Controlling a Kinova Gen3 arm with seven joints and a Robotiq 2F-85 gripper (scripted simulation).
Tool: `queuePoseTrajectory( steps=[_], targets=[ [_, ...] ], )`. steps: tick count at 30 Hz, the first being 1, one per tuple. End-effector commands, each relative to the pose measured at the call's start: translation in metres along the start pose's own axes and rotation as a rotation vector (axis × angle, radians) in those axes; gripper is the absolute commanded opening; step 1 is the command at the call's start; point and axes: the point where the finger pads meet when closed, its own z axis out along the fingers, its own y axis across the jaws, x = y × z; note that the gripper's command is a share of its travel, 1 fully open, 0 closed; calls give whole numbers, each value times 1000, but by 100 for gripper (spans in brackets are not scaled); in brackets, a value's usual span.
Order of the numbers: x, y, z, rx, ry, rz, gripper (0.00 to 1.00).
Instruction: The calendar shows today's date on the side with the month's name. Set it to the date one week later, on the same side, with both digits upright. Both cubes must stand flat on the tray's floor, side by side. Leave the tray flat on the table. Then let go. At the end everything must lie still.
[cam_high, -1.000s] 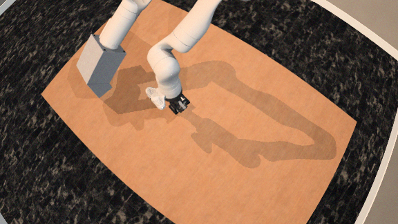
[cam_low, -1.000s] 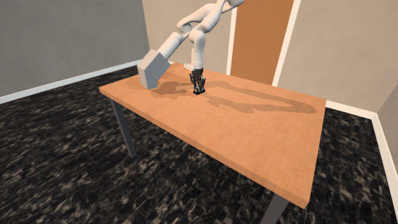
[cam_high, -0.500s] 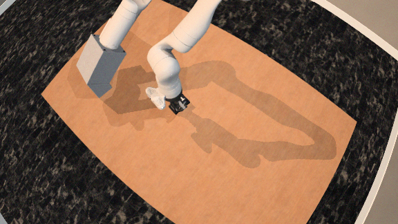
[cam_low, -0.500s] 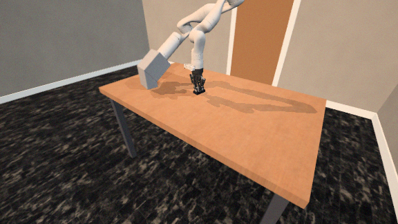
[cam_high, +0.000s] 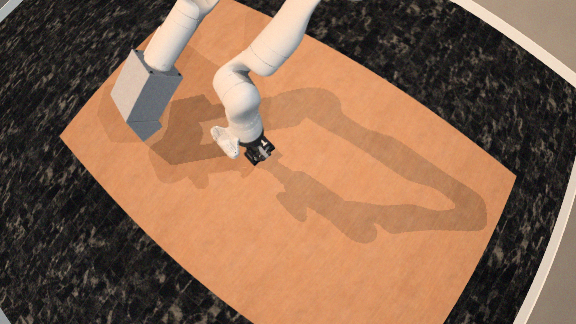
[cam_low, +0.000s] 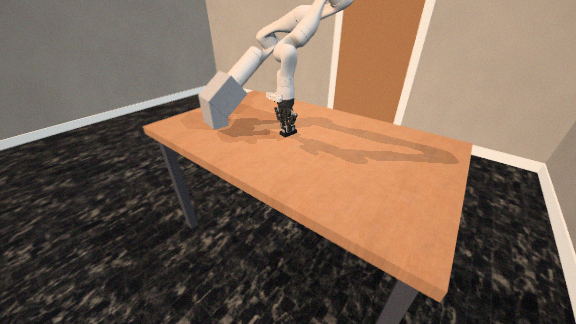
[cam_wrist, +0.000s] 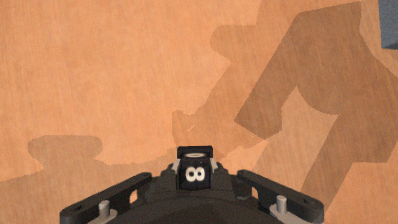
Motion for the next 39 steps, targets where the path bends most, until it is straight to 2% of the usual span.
queuePoseTrajectory(
  steps=[1,21,26,28,39],
  targets=[
    [0,0,0,1,0,0,26],
    [0,0,-5,1,0,0,26],
    [0,0,-22,1,0,0,26],
    [0,0,-22,1,0,0,26],
    [0,0,-81,1,0,0,26]
  ],
)
